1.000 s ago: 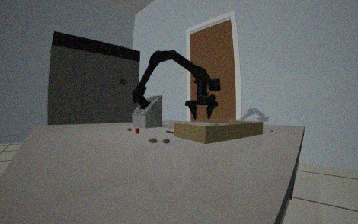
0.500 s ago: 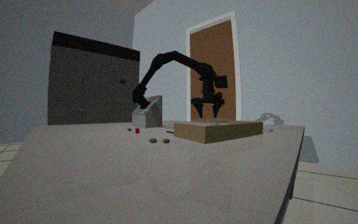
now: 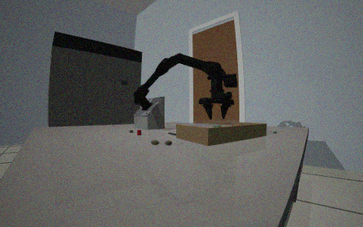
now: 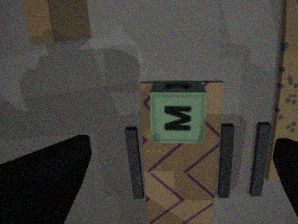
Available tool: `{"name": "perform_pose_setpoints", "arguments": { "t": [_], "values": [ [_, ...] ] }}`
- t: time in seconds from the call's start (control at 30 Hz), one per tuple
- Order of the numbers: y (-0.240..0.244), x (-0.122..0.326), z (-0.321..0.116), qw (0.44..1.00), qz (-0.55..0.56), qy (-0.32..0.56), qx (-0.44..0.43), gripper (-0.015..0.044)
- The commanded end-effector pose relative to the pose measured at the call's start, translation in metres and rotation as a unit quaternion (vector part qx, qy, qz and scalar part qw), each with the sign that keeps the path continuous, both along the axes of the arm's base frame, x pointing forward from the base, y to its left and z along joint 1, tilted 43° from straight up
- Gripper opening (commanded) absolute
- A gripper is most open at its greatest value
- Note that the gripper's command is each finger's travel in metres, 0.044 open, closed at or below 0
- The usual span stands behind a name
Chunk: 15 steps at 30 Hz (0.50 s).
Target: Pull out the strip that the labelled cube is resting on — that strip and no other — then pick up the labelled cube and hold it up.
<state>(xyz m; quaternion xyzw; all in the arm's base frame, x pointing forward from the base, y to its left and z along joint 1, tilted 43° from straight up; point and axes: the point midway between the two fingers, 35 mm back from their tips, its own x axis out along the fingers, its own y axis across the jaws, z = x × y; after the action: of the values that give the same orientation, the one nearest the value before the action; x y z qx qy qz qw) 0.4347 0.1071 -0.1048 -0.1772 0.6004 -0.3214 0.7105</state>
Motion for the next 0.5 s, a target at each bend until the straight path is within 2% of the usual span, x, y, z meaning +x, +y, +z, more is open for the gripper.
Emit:
{"name": "perform_pose_setpoints", "arguments": {
  "t": [0.0, 0.07, 0.1, 0.47],
  "values": [
    [-0.003, 0.003, -0.004, 1.000, 0.002, 0.002, -0.003, 0.0309],
    [-0.005, 0.003, -0.007, 1.000, 0.002, 0.002, -0.003, 0.0256],
    [-0.007, 0.003, -0.008, 1.000, 0.002, 0.002, -0.003, 0.0250],
    [-0.019, 0.005, -0.021, 1.000, 0.002, 0.002, -0.004, 0.0250]
  ]
}}
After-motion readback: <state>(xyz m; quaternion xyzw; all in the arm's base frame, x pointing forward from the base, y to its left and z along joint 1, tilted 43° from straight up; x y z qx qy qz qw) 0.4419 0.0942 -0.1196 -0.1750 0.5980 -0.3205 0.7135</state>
